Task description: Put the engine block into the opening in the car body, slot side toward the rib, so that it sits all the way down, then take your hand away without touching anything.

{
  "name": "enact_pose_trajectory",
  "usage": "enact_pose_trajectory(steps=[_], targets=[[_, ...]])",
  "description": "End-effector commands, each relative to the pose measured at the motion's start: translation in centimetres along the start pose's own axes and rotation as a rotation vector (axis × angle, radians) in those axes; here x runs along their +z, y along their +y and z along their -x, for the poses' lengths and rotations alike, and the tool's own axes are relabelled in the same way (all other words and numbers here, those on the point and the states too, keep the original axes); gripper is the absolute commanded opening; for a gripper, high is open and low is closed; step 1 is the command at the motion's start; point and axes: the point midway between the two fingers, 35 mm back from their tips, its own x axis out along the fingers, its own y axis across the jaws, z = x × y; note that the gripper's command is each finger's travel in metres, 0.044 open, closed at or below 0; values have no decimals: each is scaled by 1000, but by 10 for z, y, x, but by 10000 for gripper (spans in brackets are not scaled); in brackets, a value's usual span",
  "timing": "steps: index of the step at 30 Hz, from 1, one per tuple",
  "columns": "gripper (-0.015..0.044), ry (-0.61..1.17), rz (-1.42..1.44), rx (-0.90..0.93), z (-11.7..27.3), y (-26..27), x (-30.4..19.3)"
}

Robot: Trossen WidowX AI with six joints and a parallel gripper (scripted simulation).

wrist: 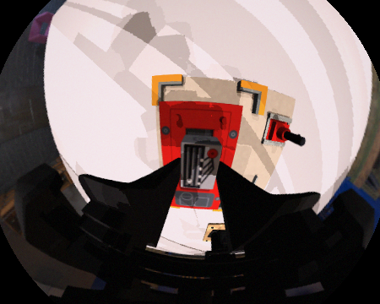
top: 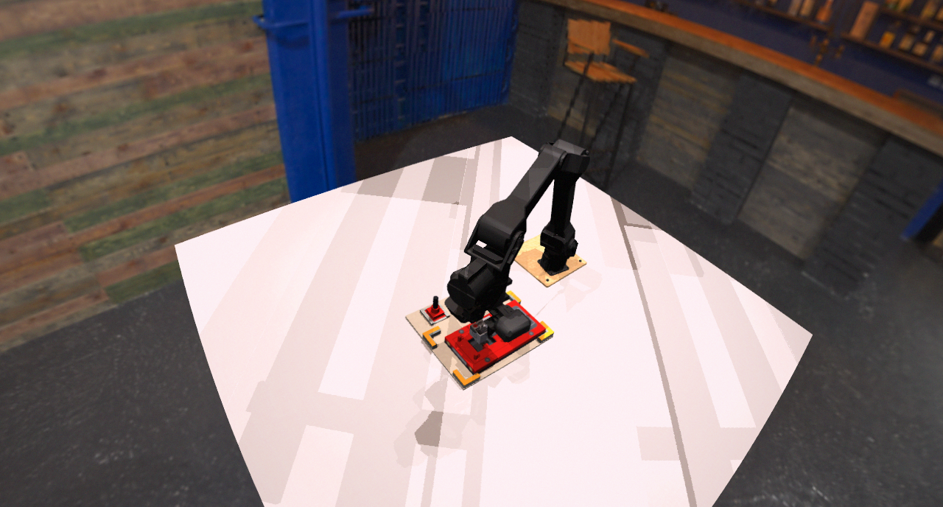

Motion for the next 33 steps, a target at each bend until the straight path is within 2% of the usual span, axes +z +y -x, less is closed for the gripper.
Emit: enact_pose_trajectory(steps=[1, 16, 33], targets=[[160, -1, -4, 0, 0, 0, 0], [160, -1, 50, 0, 0, 0, 0], [160, -1, -17, 0, -2, 0, 1]])
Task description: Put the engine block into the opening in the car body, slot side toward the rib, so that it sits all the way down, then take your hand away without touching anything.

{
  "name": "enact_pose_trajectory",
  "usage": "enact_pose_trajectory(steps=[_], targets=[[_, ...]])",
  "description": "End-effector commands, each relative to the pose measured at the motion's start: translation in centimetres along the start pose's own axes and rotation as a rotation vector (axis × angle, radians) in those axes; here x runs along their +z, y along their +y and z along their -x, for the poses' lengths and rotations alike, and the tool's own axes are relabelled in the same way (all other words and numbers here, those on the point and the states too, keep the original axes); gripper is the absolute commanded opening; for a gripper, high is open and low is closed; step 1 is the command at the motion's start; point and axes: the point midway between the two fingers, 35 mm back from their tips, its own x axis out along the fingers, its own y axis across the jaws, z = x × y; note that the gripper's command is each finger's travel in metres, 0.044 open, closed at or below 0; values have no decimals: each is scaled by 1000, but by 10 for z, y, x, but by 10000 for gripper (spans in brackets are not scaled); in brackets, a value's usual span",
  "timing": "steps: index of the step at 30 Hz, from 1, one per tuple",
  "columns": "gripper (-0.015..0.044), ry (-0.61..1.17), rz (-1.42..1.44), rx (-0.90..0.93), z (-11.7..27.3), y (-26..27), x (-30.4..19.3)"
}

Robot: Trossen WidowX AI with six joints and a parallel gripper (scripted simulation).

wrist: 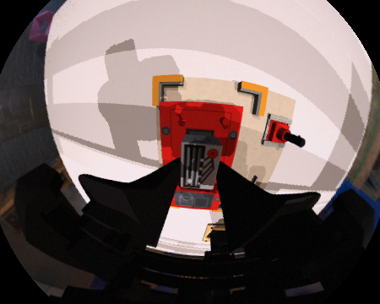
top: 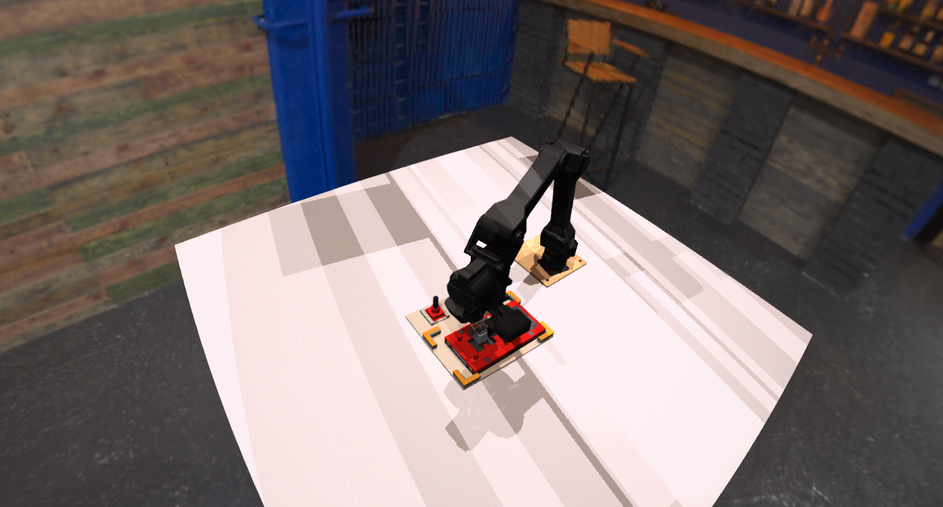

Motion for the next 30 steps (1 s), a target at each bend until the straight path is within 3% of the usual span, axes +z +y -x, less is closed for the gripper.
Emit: enact_pose_trajectory(steps=[1, 30], targets=[[160, 1, -22, 0, -2, 0, 0], [160, 1, 10, 0, -8, 0, 0]])
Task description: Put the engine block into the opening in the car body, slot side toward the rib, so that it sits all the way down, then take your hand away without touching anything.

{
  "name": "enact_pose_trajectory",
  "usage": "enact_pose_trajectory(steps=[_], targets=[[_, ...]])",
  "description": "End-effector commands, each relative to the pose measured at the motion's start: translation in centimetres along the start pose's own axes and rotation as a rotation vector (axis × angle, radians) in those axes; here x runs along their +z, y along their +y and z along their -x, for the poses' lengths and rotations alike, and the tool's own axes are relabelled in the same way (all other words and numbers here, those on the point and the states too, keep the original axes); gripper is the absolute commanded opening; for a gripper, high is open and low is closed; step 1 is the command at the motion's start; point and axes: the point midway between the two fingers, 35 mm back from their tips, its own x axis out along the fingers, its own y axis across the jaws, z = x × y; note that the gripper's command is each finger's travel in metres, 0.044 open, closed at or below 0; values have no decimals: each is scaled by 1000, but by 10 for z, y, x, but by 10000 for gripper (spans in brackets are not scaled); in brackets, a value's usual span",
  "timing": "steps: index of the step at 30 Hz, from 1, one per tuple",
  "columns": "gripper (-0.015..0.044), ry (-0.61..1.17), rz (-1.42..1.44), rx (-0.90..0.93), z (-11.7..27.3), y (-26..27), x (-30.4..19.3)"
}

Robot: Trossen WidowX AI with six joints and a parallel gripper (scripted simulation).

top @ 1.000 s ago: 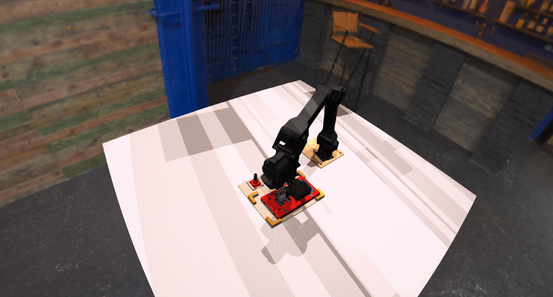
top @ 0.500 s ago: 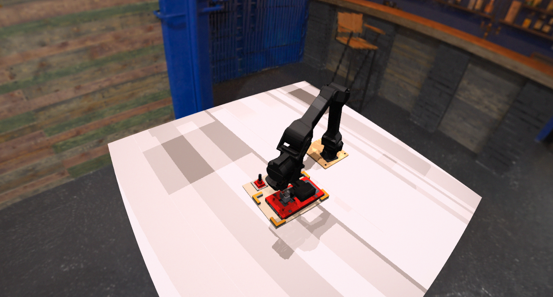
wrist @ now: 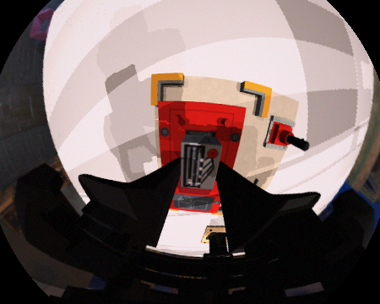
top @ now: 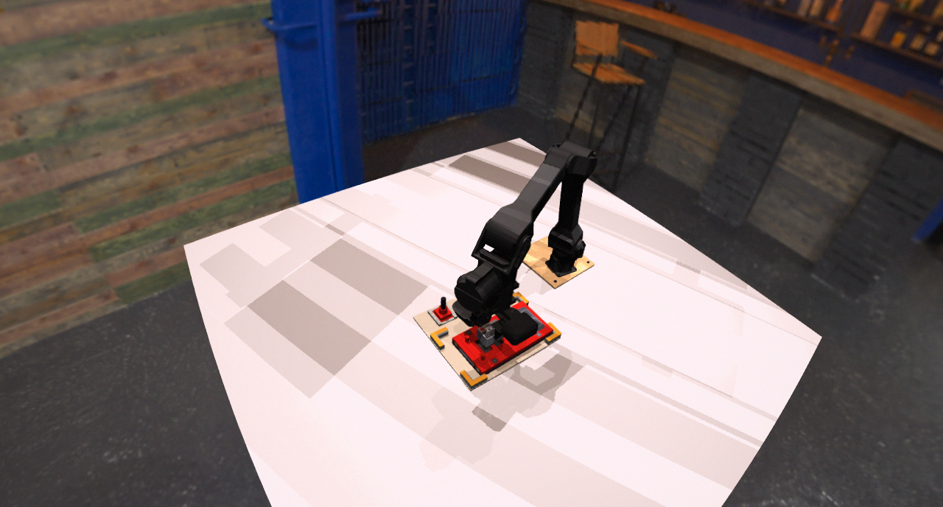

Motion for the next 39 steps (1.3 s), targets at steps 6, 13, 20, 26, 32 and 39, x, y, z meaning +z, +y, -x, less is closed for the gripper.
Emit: enact_pose_trajectory(steps=[6, 13, 20, 26, 32, 39], targets=[[160, 2, -2, -1, -3, 0, 0], [160, 2, 0, -1, -4, 0, 0], [160, 2, 1, -1, -6, 0, 0], [160, 2, 2, -1, -7, 0, 0], [160, 2, 3, -1, -9, 0, 0], [160, 2, 4, -1, -10, 0, 0]])
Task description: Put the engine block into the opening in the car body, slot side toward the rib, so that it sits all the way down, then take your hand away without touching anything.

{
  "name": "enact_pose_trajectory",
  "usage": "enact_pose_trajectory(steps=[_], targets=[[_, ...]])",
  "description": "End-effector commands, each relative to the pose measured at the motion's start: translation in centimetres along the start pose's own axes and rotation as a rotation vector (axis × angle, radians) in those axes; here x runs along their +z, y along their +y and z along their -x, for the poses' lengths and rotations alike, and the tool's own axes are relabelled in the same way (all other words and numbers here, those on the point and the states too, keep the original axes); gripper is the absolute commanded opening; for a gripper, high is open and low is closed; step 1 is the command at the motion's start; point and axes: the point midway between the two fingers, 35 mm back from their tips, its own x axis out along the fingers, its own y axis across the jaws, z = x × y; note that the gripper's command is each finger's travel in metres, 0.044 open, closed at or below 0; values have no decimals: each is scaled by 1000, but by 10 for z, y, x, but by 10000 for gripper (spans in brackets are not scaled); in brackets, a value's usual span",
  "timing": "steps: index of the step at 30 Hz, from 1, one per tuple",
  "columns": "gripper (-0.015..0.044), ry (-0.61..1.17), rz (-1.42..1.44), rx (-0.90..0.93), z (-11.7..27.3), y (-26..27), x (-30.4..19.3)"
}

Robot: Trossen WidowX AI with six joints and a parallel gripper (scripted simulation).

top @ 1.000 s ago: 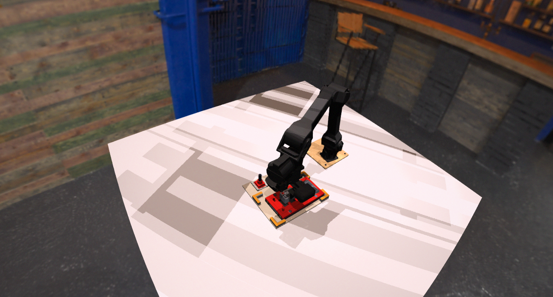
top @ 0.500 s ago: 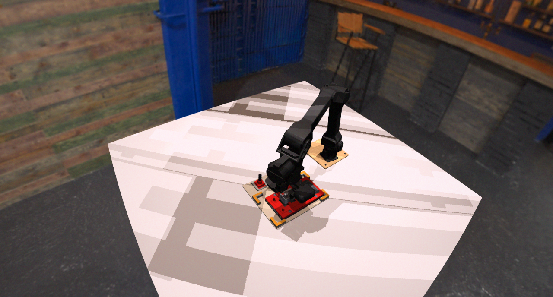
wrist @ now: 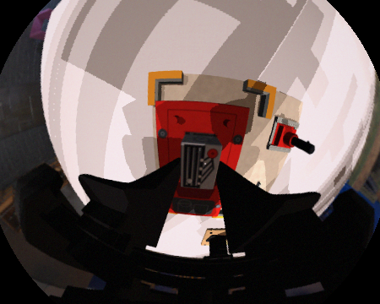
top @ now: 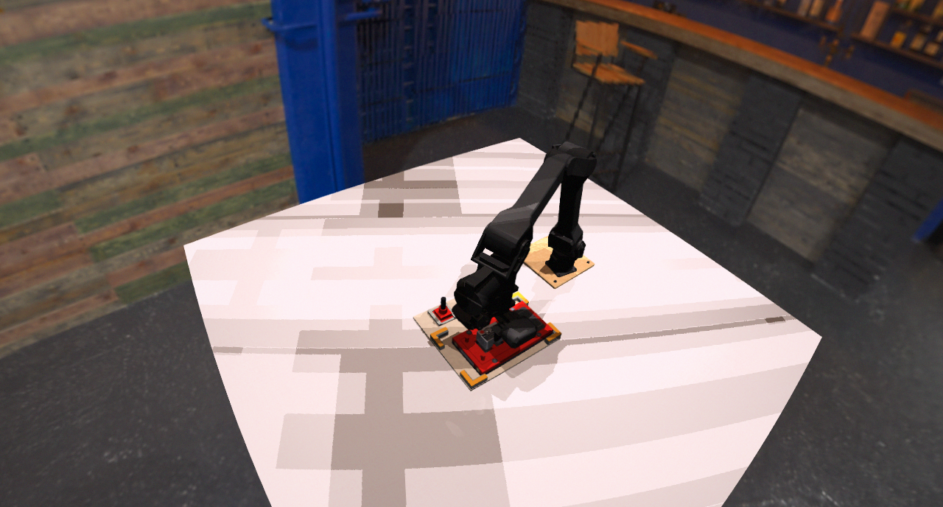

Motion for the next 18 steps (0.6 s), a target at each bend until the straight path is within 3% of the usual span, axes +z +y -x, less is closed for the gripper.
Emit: enact_pose_trajectory(steps=[1, 18], targets=[[160, 1, 4, -1, -2, 0, 0], [160, 1, 4, -1, -6, 0, 0]])
